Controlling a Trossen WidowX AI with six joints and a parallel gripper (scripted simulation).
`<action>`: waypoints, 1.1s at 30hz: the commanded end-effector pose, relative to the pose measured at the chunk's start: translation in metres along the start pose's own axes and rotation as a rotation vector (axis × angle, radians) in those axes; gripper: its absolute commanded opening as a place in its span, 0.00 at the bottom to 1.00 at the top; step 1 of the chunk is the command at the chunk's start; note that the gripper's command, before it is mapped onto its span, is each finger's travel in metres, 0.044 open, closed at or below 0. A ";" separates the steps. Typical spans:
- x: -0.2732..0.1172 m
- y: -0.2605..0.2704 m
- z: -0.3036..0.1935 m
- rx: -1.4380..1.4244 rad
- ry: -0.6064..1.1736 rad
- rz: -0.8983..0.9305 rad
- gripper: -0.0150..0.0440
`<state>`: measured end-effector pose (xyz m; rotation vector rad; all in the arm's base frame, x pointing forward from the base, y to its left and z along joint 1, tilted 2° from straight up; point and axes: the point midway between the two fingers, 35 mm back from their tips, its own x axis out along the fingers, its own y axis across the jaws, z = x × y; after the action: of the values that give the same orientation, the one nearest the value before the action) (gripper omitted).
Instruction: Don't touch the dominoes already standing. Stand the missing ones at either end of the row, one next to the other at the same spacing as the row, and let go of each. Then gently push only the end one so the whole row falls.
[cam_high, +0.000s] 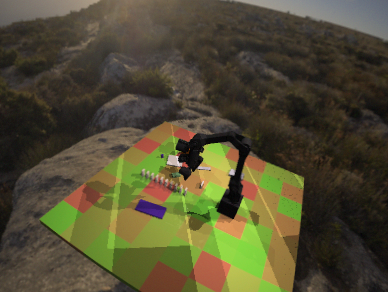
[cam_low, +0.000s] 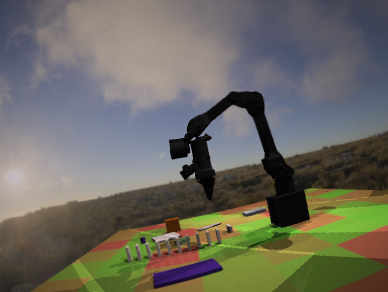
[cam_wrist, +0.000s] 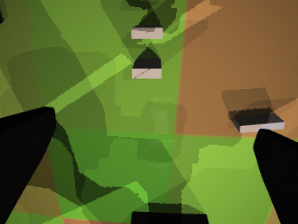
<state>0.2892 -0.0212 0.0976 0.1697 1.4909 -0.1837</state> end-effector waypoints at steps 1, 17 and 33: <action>0.018 -0.041 -0.004 0.323 0.011 -0.010 1.00; 0.069 -0.148 -0.051 1.363 -0.004 -0.030 1.00; 0.139 -0.146 -0.053 1.364 -0.003 -0.030 1.00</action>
<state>0.2147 -0.1553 -0.0410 1.2150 1.1355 -1.2054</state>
